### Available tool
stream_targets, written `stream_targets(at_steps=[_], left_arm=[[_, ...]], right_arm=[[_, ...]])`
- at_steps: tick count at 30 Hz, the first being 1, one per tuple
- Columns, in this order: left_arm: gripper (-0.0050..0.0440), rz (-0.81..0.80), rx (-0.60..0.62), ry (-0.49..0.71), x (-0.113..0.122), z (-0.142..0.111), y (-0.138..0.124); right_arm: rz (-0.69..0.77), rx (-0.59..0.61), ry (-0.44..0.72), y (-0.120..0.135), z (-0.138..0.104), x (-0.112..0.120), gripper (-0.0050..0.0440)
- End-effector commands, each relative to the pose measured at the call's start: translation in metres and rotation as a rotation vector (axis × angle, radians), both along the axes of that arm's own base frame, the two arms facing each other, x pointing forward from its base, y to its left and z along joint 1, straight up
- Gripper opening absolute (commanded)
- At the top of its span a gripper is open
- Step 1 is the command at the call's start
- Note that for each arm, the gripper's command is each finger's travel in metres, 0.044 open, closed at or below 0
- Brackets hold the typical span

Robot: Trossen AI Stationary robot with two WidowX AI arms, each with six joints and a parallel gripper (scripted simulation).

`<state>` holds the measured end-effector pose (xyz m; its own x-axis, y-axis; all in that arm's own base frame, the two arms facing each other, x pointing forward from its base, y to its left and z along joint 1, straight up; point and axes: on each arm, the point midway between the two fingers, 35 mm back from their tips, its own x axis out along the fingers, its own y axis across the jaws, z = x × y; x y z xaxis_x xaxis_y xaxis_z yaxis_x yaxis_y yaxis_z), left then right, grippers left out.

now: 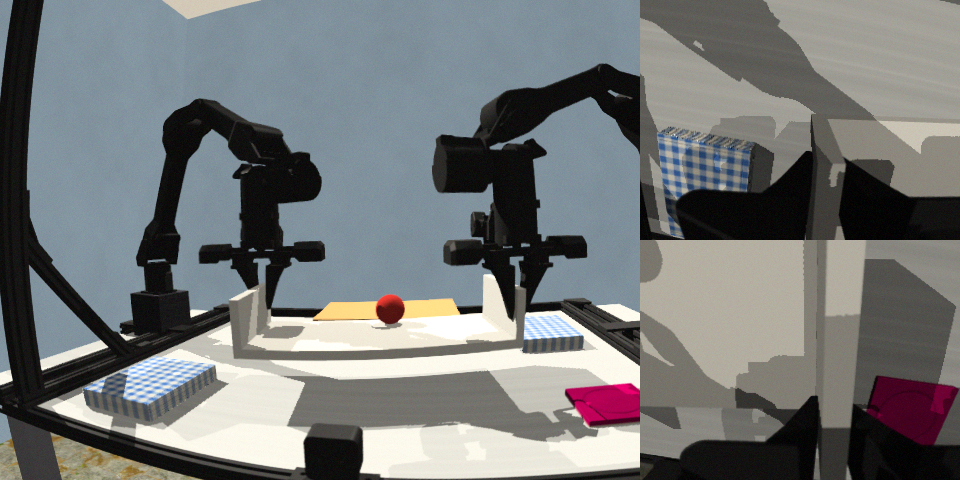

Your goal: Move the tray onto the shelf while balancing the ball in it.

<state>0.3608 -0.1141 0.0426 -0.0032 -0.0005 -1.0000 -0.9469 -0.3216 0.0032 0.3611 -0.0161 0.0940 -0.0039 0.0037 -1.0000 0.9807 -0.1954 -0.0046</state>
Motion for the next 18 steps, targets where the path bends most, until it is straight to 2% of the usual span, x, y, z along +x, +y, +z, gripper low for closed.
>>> stream_targets(at_steps=[1, 13, 18], left_arm=[[0.0020, 0.001, -0.009, -0.002, -0.0006, 0.0070, -0.0012], [0.0020, 0.001, -0.033, -0.008, -0.0011, 0.0066, 0.0007], [0.0020, 0.001, 0.014, 0.003, -0.0015, 0.0088, 0.0021]], right_arm=[[0.000, 0.004, -0.010, 0.0008, 0.0066, 0.0008, 0.0020], [0.000, 0.027, -0.017, -0.0011, 0.0095, 0.0003, 0.0020], [0.000, -0.019, -0.002, -0.0025, 0.0073, 0.0000, 0.0020]])
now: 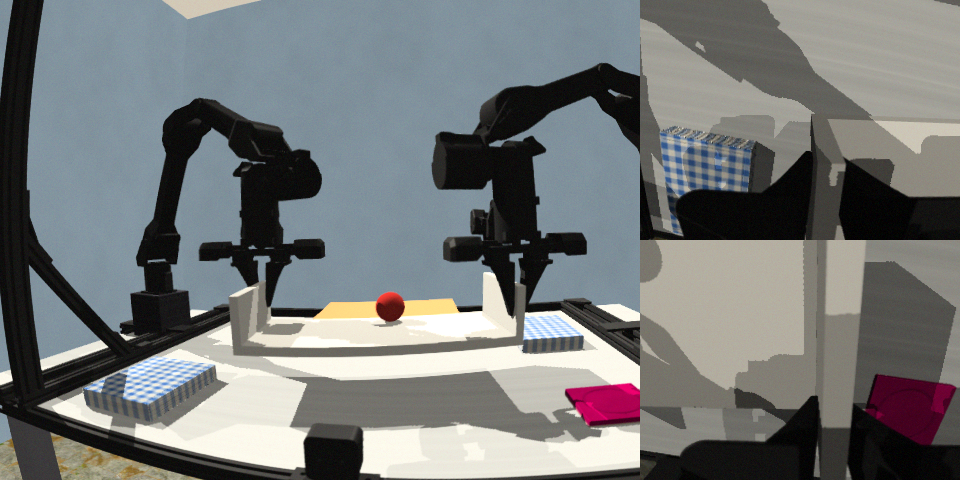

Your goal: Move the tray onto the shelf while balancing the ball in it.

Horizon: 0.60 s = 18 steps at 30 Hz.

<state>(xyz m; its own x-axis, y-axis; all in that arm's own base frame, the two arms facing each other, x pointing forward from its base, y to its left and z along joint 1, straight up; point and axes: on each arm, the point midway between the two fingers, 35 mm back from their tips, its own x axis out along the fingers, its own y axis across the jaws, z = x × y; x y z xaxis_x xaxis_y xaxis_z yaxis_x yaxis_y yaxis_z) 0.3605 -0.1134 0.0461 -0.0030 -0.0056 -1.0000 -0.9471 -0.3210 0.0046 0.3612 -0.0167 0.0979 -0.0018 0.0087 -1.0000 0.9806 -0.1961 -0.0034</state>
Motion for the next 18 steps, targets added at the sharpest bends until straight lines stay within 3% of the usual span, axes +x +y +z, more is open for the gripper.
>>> stream_targets(at_steps=[1, 12, 18], left_arm=[[0.0020, 0.002, 0.022, 0.004, -0.0012, 0.0054, 0.0014], [0.0020, 0.002, -0.031, -0.008, -0.0022, 0.0028, 0.0058], [0.0020, 0.002, 0.021, 0.004, -0.0027, 0.0054, 0.0076]], right_arm=[[0.001, -0.027, 0.001, -0.0019, 0.0033, -0.0001, 0.0020], [0.001, 0.026, -0.015, -0.0064, 0.0058, -0.0014, 0.0020], [0.001, -0.025, 0.000, -0.0081, 0.0033, -0.0019, 0.0020]])
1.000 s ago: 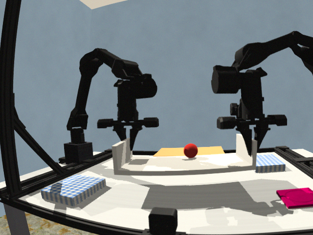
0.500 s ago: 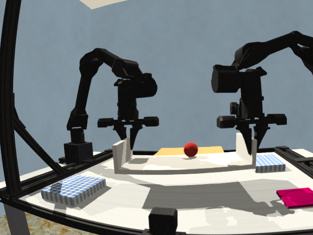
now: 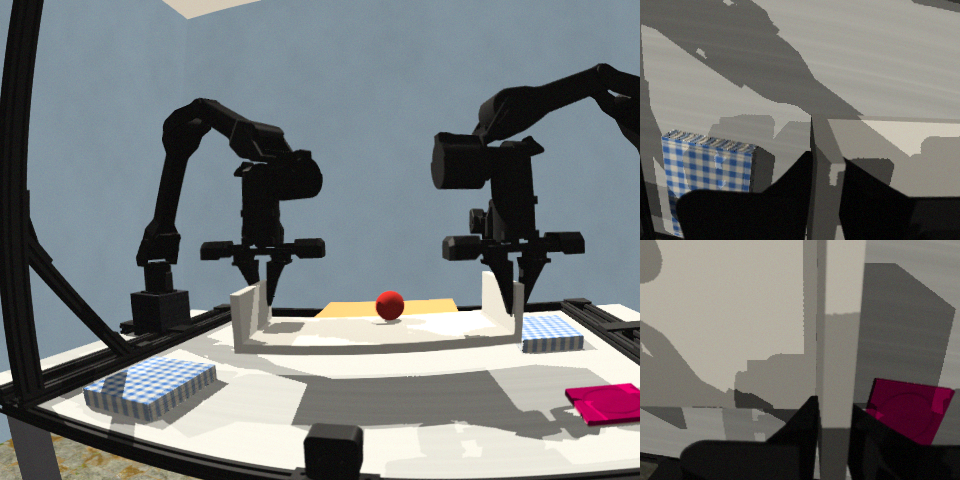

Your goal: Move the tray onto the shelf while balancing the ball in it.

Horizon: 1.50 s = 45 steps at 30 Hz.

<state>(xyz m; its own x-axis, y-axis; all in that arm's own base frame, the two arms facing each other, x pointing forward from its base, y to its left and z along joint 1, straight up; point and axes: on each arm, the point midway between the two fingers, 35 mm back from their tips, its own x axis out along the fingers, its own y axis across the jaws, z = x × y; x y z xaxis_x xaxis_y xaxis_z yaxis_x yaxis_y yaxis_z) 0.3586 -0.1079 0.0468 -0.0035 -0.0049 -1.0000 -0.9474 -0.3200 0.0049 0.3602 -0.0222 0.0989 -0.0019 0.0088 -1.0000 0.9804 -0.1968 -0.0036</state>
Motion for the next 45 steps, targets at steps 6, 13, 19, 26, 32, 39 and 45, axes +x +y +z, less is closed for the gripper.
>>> stream_targets(at_steps=[6, 13, 19, 26, 32, 39, 45], left_arm=[[0.0020, 0.003, -0.007, -0.003, -0.001, 0.003, 0.004], [0.0020, 0.003, -0.016, -0.004, -0.002, 0.003, 0.007], [0.0020, 0.003, 0.007, 0.001, -0.002, 0.004, 0.009], [0.0020, 0.003, -0.008, -0.003, -0.003, 0.003, 0.010], [0.0020, 0.003, 0.007, 0.001, -0.003, 0.004, 0.013], [0.0020, 0.003, -0.003, -0.002, -0.004, 0.004, 0.015], [0.0020, 0.003, -0.031, -0.007, -0.004, 0.002, 0.017]], right_arm=[[0.002, 0.001, -0.008, -0.004, 0.004, -0.002, 0.0020], [0.002, 0.009, -0.012, -0.007, 0.004, -0.002, 0.0020], [0.002, -0.013, -0.005, -0.009, 0.003, -0.003, 0.0020], [0.002, 0.002, -0.010, -0.010, 0.004, -0.003, 0.0020], [0.002, -0.013, -0.005, -0.013, 0.003, -0.004, 0.0020], [0.002, -0.003, -0.008, -0.015, 0.003, -0.005, 0.0020], [0.002, 0.025, -0.017, -0.018, 0.005, -0.005, 0.0020]])
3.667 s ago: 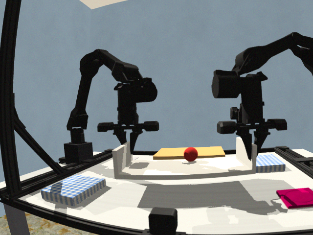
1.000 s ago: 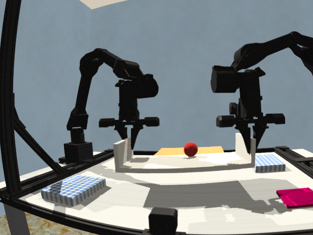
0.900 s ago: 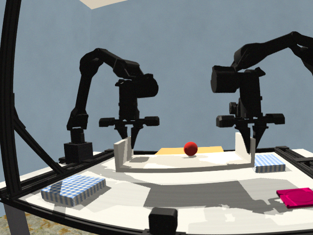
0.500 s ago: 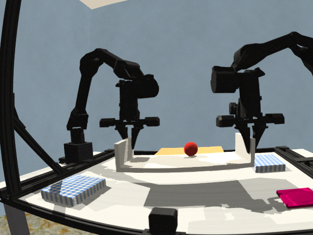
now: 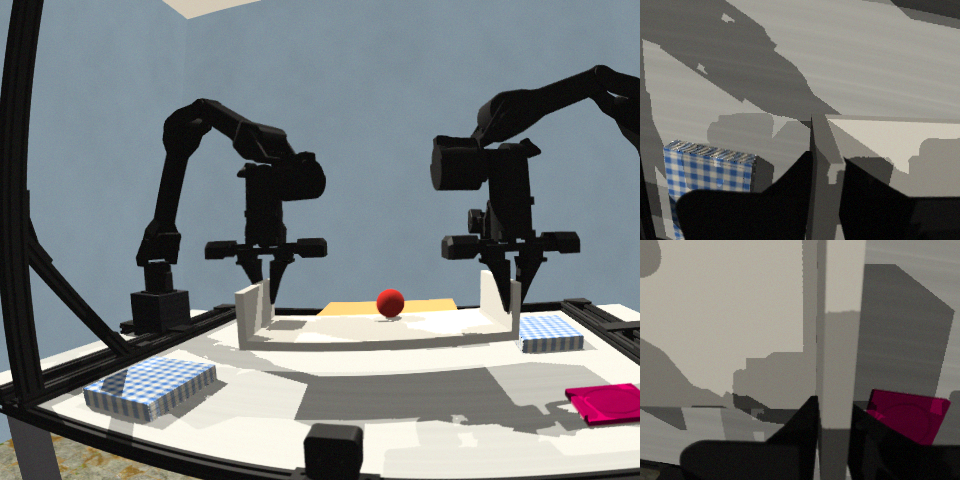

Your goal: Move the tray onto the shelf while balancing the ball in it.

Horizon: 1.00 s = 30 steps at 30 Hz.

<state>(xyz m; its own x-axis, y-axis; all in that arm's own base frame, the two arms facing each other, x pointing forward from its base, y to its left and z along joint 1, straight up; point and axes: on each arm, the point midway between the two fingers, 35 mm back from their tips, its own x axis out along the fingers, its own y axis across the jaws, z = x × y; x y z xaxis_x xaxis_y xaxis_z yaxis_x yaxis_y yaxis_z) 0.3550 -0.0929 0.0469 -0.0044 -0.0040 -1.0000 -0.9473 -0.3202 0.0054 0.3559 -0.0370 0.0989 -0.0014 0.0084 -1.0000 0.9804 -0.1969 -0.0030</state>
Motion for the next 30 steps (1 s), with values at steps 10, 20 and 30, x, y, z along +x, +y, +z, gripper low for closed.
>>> stream_targets(at_steps=[10, 20, 30], left_arm=[[0.0020, 0.003, -0.004, -0.002, -0.0016, 0.0037, 0.0059], [0.0020, 0.003, -0.001, -0.001, -0.0023, 0.0040, 0.0088], [0.0020, 0.003, -0.004, -0.002, -0.0030, 0.0037, 0.0115]], right_arm=[[0.002, -0.003, -0.008, -0.0063, 0.0033, -0.0021, 0.0020], [0.002, -0.006, -0.007, -0.0091, 0.0030, -0.0029, 0.0020], [0.002, -0.003, -0.008, -0.0119, 0.0033, -0.0037, 0.0020]])
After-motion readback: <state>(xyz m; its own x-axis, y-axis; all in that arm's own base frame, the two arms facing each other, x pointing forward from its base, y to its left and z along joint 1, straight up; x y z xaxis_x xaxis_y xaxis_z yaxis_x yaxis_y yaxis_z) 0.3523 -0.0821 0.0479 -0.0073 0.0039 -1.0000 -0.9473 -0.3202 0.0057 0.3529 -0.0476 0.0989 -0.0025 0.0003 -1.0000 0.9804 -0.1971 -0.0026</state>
